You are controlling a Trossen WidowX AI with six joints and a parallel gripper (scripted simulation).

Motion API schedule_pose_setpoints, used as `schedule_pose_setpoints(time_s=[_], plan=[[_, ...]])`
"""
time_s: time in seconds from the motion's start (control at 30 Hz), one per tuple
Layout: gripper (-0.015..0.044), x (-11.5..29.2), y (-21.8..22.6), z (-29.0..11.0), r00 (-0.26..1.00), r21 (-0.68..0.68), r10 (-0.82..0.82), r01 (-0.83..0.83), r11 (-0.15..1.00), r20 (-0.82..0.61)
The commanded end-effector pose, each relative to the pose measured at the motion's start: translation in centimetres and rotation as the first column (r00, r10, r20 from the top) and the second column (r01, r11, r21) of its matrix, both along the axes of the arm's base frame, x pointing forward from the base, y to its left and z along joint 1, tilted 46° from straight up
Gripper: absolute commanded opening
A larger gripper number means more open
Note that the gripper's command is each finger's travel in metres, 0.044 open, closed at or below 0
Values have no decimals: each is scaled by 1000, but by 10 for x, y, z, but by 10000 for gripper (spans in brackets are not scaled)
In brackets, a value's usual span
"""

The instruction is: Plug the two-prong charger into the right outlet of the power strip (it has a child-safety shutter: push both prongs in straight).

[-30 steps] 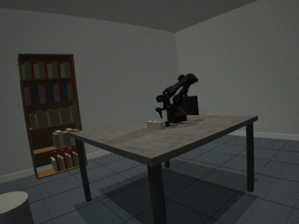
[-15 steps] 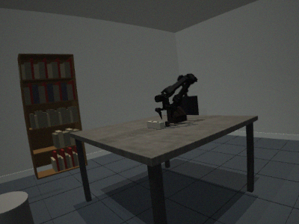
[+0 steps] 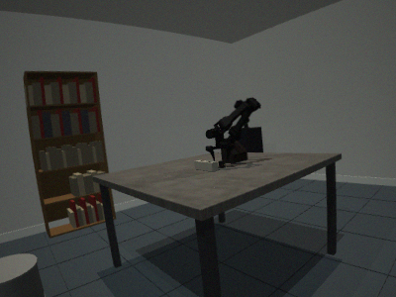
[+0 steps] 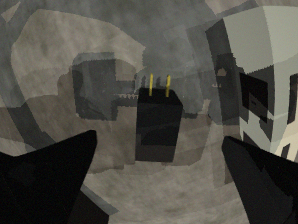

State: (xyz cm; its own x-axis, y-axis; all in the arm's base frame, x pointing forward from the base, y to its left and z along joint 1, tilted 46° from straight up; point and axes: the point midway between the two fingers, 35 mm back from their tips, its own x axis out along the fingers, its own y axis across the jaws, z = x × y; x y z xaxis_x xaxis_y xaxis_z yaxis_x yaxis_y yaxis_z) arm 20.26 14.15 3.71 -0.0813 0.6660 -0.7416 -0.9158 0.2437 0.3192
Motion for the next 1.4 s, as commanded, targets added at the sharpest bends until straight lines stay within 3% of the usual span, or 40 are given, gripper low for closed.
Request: schedule_pose_setpoints(time_s=[0.0,0.9,1.3,1.37], plan=[[440,-3,4,-8,1000,-2,0,0,1000,-20],[440,-7,27,-29,1000,2,0,0,1000,-22],[125,-5,27,-26,1000,9,2,-2,1000,-9],[112,-5,27,-26,1000,9,2,-2,1000,-9]])
